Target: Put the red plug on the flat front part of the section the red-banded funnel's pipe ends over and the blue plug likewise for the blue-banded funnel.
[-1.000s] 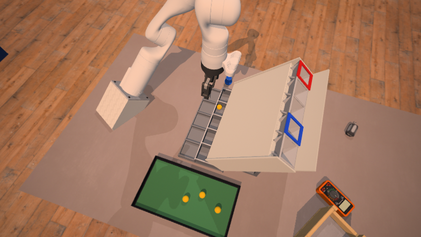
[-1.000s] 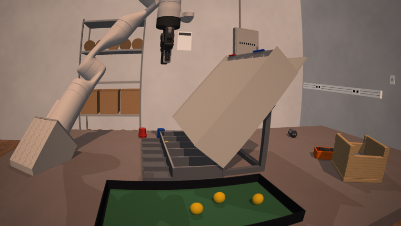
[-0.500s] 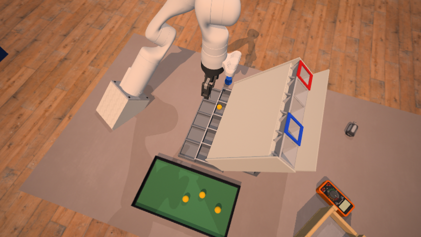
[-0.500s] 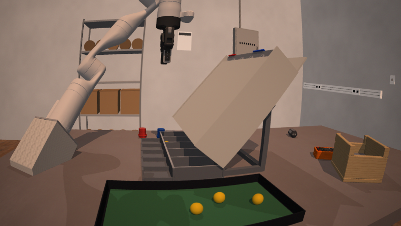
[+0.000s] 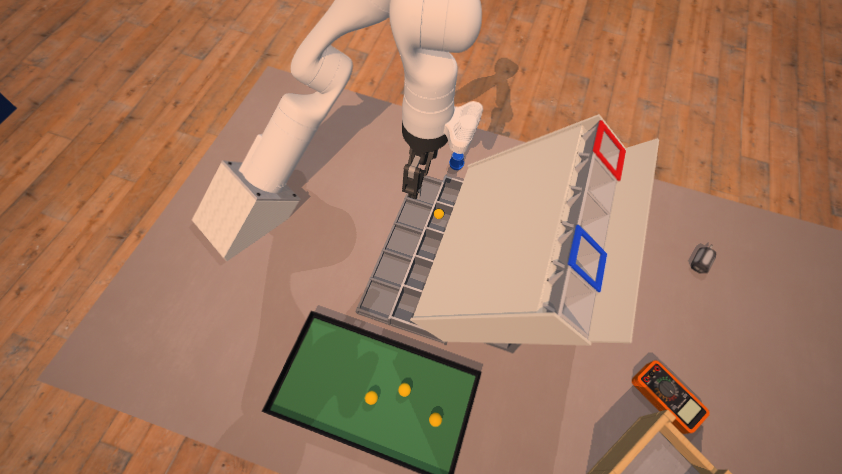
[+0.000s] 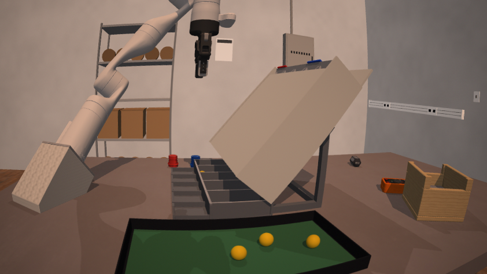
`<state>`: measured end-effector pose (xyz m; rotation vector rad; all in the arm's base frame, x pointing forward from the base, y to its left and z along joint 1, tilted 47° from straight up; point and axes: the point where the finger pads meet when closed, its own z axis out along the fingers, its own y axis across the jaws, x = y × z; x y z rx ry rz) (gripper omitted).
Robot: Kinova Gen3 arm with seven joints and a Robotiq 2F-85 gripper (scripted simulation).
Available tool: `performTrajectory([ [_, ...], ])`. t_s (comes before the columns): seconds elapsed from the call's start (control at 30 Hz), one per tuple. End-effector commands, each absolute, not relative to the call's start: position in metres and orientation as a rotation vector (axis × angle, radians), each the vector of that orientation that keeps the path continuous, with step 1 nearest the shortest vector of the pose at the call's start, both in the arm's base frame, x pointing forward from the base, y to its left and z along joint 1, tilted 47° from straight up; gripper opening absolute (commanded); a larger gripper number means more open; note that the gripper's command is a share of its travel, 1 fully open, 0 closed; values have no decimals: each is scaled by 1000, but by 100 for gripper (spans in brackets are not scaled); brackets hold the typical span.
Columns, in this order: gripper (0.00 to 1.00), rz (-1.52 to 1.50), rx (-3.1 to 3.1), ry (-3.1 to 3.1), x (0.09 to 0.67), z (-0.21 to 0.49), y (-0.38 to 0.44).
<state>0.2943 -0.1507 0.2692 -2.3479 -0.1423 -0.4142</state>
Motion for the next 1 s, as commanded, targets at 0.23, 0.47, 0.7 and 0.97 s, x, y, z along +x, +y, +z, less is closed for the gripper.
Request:
performTrajectory([
  [0.23,50,-415,-2349,-142,294,269,-151],
  [0.47,50,-415,-2349,-142,294,269,-151],
  [0.7,50,-415,-2349,-142,294,269,-151],
  [0.97,50,-415,-2349,-142,294,269,-151],
])
